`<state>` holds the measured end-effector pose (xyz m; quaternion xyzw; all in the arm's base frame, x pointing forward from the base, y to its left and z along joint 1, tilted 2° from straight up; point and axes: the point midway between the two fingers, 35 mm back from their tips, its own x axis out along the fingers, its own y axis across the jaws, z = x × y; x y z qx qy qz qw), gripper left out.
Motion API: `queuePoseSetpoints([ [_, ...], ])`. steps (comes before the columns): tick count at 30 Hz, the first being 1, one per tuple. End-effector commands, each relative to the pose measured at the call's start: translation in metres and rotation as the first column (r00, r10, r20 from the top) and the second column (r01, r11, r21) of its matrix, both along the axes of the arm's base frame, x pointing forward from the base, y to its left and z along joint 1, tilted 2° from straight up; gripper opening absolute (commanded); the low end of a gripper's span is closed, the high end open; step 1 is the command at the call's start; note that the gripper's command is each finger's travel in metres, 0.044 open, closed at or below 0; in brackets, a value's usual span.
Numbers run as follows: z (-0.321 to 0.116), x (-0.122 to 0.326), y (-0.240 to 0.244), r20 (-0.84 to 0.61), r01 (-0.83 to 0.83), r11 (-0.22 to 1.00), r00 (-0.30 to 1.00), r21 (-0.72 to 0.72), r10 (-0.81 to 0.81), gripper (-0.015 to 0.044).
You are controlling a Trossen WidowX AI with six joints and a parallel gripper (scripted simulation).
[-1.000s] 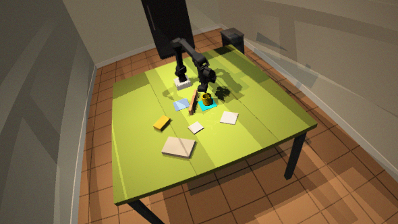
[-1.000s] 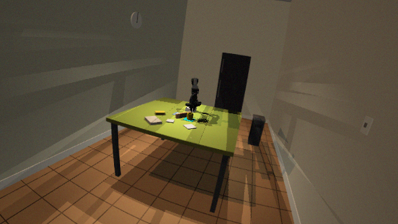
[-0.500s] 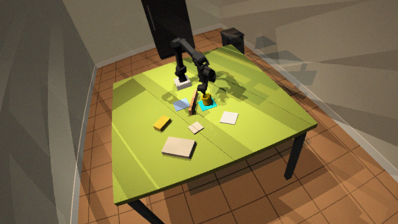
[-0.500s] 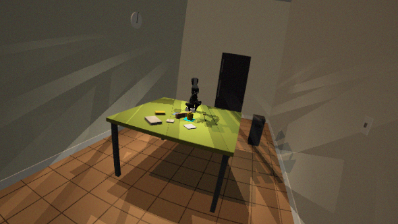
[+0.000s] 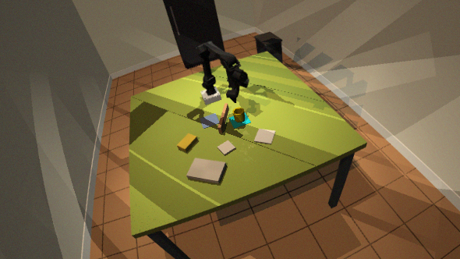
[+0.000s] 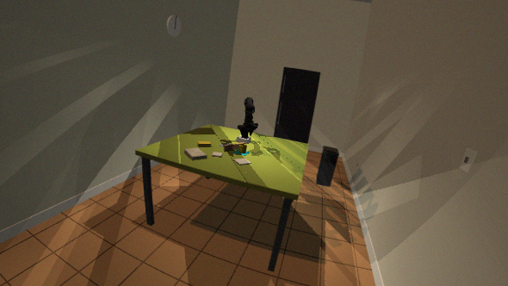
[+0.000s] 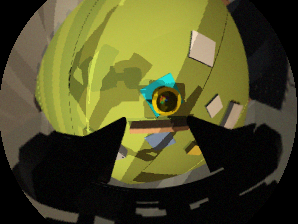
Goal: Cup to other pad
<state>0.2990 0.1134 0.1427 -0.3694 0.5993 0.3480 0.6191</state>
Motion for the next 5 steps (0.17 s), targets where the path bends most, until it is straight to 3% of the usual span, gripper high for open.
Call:
queuePoseSetpoints([
  [1, 0.0069, -0.0006, 0.0002, 0.007, 0.005, 1.000, 1.000, -0.003, -0.005, 0.0440],
  [5, 0.0019, -0.0003, 0.0001, 0.001, 0.000, 1.000, 1.000, 0.001, 0.000, 0.0440],
])
